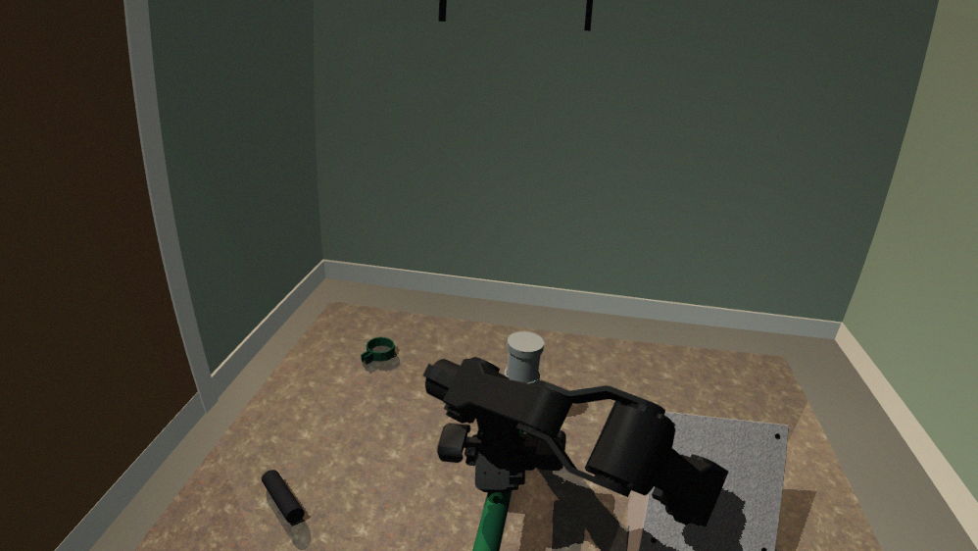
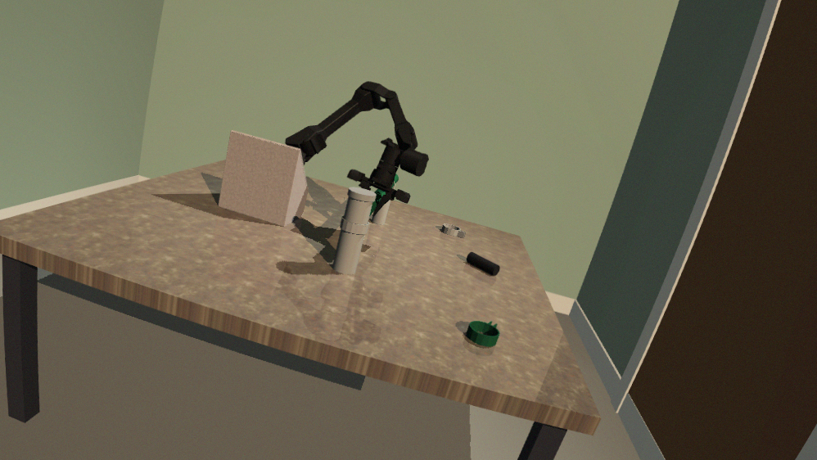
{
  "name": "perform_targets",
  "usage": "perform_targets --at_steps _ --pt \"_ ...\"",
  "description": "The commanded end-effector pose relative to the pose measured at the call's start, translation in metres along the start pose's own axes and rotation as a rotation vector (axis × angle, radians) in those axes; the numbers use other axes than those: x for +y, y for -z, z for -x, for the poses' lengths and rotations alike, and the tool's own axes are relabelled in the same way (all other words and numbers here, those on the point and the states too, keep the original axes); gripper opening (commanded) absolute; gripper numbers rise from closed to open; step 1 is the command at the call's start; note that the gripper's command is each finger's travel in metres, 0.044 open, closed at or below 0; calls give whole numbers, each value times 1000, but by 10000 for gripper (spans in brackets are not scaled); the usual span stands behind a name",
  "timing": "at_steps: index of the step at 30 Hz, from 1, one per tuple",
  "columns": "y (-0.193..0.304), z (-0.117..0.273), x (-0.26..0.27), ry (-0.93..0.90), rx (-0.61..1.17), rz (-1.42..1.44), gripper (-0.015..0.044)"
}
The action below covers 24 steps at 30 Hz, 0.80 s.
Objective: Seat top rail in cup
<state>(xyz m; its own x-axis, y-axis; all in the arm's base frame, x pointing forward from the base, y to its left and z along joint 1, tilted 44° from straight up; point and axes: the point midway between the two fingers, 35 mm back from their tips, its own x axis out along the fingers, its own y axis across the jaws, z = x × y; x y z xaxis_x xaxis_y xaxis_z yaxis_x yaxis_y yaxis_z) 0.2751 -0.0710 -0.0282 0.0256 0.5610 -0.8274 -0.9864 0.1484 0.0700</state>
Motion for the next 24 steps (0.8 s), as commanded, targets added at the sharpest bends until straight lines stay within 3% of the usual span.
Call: perform_targets --at_steps 1,24 --pt "4 4 -2 7 11 2 0" --pt "7 6 -2 7 12 2 0"
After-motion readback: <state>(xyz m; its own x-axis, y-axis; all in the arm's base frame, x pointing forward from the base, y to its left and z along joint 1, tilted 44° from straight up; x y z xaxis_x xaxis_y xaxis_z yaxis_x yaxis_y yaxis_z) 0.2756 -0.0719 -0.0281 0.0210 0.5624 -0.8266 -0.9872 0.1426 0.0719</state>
